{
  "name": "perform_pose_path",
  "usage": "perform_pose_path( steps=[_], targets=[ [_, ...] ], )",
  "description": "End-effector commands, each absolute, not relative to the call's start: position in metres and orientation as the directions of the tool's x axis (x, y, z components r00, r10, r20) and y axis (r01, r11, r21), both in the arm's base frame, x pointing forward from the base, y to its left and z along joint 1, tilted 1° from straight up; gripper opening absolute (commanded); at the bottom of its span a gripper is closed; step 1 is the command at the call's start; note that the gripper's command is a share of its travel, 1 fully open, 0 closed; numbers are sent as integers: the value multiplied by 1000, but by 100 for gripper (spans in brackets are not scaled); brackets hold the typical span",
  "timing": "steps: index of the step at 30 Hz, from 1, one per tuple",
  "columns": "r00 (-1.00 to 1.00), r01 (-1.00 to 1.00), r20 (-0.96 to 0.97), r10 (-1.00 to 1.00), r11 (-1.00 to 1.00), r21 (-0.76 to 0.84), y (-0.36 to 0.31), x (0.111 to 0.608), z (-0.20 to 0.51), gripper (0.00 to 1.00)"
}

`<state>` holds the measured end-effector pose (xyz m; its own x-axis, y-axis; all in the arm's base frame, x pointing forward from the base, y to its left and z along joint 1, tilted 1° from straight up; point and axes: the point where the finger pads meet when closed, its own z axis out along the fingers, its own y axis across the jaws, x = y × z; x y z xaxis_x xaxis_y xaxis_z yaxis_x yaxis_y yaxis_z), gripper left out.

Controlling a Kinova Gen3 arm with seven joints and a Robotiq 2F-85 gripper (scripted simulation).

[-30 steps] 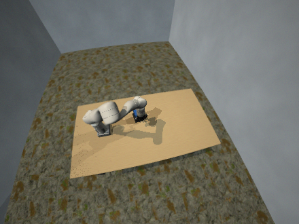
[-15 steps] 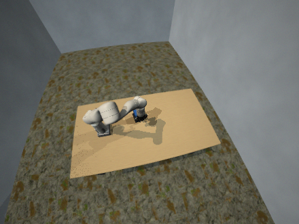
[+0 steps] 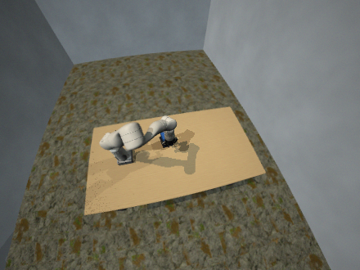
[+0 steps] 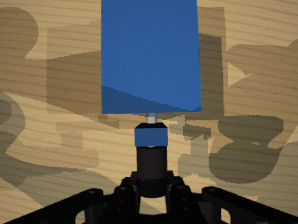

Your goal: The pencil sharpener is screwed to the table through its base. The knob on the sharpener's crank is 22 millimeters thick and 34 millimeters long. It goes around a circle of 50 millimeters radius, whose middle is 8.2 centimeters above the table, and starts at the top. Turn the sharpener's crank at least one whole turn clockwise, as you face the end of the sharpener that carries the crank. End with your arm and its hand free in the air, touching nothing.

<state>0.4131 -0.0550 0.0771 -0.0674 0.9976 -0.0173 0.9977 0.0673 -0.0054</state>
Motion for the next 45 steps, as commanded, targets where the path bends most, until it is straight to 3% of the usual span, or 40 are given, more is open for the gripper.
perform_pose_path(
  steps=[1, 45],
  targets=[
    [-67, 998, -17, 998, 67, -4, -55, 413, 77, 0],
    [-67, 998, -17, 998, 67, -4, -53, 449, 63, 0]
  ],
)
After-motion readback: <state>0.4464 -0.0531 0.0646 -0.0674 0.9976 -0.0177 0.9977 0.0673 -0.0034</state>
